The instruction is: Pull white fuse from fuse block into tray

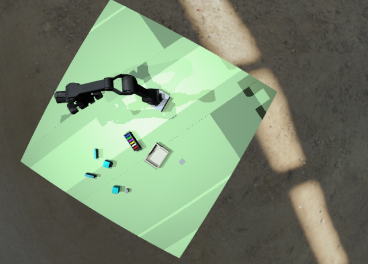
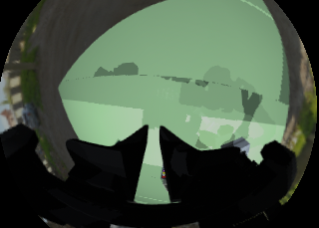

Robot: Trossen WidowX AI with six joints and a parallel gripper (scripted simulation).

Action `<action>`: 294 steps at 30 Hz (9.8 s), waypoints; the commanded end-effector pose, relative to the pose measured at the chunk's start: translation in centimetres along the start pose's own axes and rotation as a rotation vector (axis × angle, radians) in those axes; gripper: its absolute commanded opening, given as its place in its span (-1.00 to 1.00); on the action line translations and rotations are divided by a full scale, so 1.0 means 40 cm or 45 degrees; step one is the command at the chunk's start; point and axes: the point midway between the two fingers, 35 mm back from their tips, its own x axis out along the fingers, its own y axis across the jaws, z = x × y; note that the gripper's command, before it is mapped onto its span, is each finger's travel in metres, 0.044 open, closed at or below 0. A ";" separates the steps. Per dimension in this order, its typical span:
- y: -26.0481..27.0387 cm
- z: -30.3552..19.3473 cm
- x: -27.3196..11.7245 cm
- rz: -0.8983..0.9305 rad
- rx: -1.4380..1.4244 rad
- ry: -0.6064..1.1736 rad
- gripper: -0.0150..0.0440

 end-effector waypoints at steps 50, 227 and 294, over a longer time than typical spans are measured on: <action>-0.175 -0.823 0.263 -0.178 -2.028 0.245 -0.27; -0.238 -1.003 0.142 -0.172 -2.028 0.254 -0.49; -0.357 -1.155 0.112 -0.173 -2.027 0.264 0.63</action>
